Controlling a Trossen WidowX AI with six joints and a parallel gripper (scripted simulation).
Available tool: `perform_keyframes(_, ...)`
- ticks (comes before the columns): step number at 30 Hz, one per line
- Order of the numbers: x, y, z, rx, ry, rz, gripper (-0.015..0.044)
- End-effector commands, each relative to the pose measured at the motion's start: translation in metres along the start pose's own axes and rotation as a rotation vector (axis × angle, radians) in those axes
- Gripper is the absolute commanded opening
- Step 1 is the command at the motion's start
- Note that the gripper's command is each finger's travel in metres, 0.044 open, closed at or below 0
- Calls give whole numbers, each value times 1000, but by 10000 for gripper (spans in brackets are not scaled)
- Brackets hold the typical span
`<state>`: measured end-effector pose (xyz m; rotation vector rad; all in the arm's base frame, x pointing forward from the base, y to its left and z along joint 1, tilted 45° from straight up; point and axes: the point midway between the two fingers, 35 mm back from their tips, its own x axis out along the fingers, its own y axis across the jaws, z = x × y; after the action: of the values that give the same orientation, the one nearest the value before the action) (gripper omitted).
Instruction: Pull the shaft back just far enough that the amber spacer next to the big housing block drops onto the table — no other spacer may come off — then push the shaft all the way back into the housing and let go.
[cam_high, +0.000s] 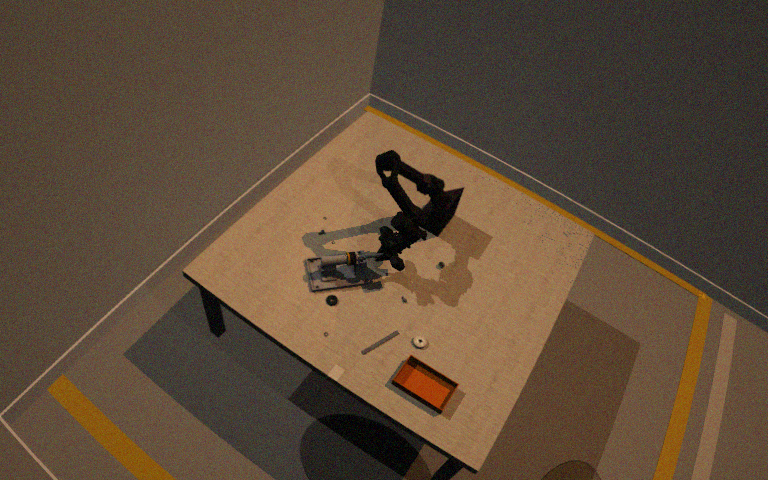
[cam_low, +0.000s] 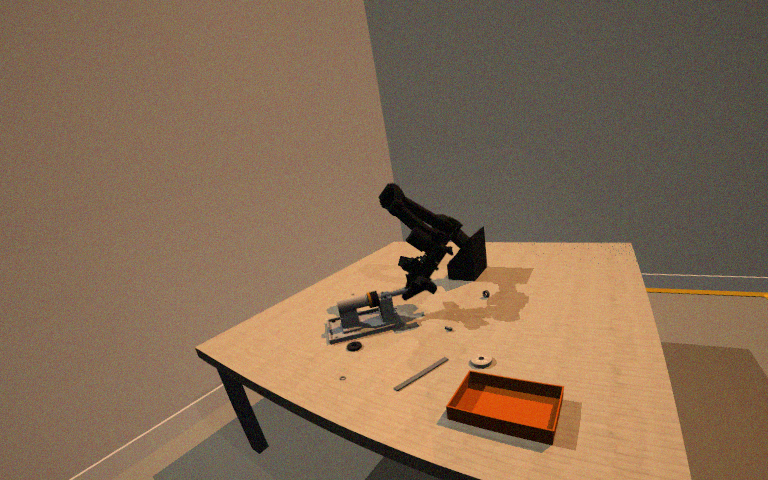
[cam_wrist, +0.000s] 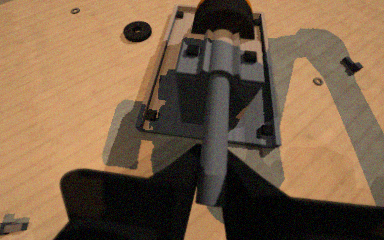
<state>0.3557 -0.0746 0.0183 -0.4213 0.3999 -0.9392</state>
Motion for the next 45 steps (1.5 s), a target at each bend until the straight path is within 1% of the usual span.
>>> perform_keyframes(1,-1,0,-1,5,0,-2,0)
perform_keyframes(45,-4,0,-4,5,0,-2,0)
